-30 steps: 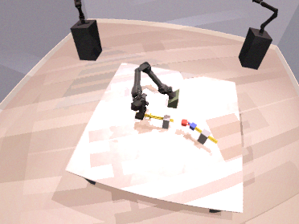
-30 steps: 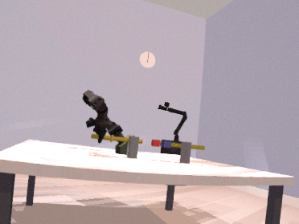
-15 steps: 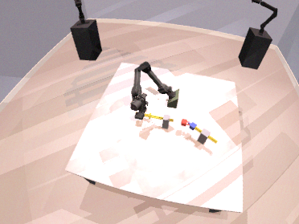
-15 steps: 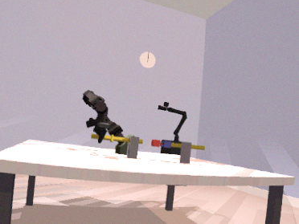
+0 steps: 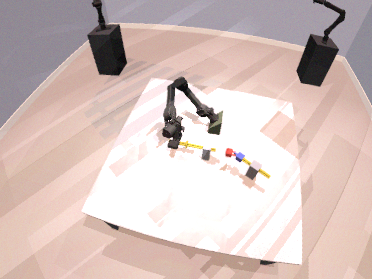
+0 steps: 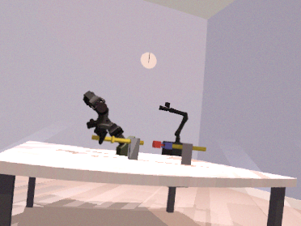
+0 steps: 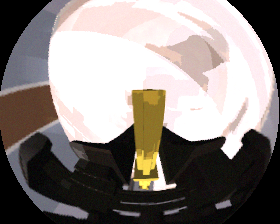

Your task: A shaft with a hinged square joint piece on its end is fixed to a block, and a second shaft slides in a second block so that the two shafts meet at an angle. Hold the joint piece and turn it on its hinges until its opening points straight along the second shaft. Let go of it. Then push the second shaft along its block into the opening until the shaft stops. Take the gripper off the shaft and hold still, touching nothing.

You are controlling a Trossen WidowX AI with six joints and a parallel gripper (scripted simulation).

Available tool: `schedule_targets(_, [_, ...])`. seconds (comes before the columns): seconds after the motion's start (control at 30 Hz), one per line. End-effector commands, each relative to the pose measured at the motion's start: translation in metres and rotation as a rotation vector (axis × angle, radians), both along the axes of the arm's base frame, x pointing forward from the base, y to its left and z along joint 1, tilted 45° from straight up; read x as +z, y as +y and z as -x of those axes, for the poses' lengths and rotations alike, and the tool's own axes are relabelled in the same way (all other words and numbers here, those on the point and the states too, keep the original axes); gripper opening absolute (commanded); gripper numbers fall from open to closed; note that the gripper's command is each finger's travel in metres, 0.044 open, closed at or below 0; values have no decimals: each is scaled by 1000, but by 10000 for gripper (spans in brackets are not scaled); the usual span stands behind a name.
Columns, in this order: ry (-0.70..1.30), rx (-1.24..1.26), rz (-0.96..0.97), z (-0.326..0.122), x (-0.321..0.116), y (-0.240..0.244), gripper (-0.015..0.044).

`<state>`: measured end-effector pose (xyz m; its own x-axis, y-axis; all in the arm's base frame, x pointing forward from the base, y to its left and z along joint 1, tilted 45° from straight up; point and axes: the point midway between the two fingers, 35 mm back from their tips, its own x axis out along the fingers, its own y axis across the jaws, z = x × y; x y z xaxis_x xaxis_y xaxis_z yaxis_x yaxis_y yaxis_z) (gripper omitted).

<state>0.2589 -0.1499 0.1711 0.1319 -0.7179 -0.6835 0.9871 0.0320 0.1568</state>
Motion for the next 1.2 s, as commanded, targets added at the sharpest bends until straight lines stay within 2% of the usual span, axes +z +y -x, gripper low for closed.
schedule_targets(0.0, [0, 0, 0, 0, 0, 0, 67])
schedule_targets(0.23, [0, 0, 0, 0, 0, 0, 20])
schedule_targets(0.27, [0, 0, 0, 0, 0, 0, 0])
schedule_targets(1.17, [99, -96, -19, -3, -26, 24, 0])
